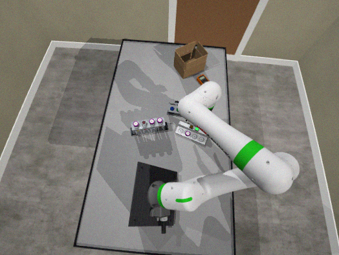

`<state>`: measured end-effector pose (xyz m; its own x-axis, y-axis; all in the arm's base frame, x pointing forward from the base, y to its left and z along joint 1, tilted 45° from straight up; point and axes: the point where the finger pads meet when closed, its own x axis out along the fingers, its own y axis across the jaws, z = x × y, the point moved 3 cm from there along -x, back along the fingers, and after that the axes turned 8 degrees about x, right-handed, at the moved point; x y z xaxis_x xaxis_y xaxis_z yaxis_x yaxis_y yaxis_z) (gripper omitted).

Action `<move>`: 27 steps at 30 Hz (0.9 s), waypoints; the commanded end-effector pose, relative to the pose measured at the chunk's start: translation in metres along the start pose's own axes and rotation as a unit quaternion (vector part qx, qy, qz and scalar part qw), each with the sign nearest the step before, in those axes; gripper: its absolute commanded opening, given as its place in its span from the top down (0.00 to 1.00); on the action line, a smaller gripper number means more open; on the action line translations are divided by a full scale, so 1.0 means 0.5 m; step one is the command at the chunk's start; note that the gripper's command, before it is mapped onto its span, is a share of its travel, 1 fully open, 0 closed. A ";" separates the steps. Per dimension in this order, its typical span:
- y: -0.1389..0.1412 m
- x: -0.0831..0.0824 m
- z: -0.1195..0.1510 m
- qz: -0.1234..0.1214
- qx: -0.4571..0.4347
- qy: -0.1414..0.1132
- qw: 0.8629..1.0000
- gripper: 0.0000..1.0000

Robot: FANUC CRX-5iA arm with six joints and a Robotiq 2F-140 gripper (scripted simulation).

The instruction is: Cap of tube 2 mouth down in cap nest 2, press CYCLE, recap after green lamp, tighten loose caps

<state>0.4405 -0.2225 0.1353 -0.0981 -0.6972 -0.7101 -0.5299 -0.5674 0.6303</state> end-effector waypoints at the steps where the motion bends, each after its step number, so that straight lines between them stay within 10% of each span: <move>1: -0.001 -0.001 -0.001 0.000 0.000 0.001 1.000 0.00; 6: -0.001 -0.001 -0.001 0.000 0.000 0.001 1.000 0.00; 7: -0.005 -0.014 0.009 0.000 0.000 0.001 1.000 0.64; 20: -0.053 -0.153 0.118 0.000 0.000 0.001 1.000 0.64; 27: -0.054 -0.157 0.121 0.000 0.000 0.001 1.000 0.64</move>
<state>0.4110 -0.1264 0.1545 -0.0980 -0.6972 -0.7101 -0.5298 -0.5675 0.6303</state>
